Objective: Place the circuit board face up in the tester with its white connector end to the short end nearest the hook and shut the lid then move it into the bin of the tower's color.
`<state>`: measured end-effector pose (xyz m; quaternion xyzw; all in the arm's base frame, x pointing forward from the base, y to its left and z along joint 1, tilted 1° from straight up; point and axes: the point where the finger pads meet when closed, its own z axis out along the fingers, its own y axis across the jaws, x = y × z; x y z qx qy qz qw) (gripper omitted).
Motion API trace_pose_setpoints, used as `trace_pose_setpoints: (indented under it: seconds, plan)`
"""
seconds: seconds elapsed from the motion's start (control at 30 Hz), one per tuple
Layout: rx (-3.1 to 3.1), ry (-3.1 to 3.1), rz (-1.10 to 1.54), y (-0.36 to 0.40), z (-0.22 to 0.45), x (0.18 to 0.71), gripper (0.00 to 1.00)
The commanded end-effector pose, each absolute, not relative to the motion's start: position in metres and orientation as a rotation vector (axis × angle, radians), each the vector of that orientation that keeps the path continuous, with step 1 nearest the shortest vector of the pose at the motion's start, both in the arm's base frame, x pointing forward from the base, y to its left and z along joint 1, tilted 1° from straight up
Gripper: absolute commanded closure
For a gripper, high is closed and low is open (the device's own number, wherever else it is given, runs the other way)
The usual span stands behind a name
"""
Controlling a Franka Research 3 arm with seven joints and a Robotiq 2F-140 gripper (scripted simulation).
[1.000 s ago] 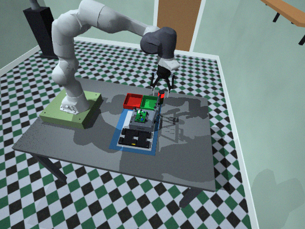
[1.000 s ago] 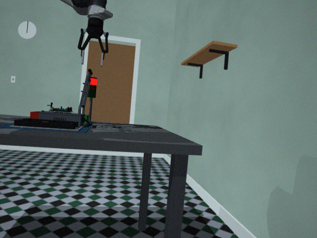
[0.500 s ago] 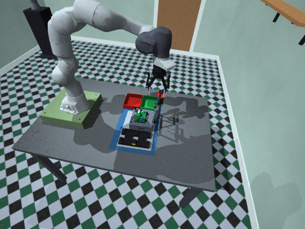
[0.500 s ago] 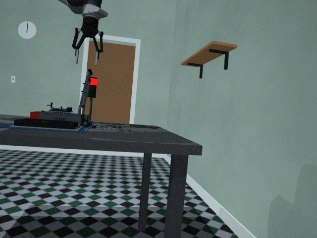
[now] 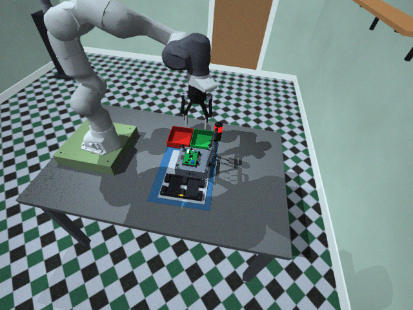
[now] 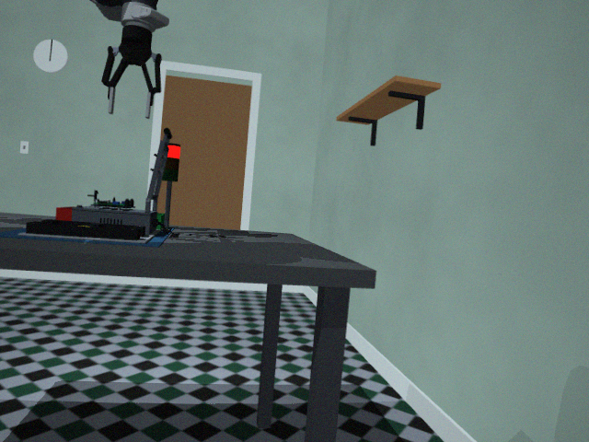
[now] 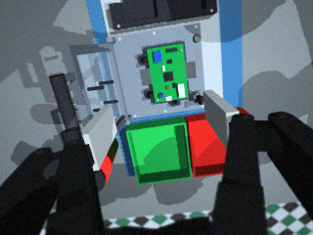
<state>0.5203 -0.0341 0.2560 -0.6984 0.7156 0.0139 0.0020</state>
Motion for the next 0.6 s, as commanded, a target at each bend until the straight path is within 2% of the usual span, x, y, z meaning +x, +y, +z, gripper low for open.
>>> trace_pose_setpoints:
  seconds: [0.0, 0.57]
  plan:
    - [-2.177, 2.255, 0.025, -0.033, 0.257, 0.507, 0.42]
    - [-2.177, 2.255, 0.025, -0.033, 0.254, 0.496, 0.42]
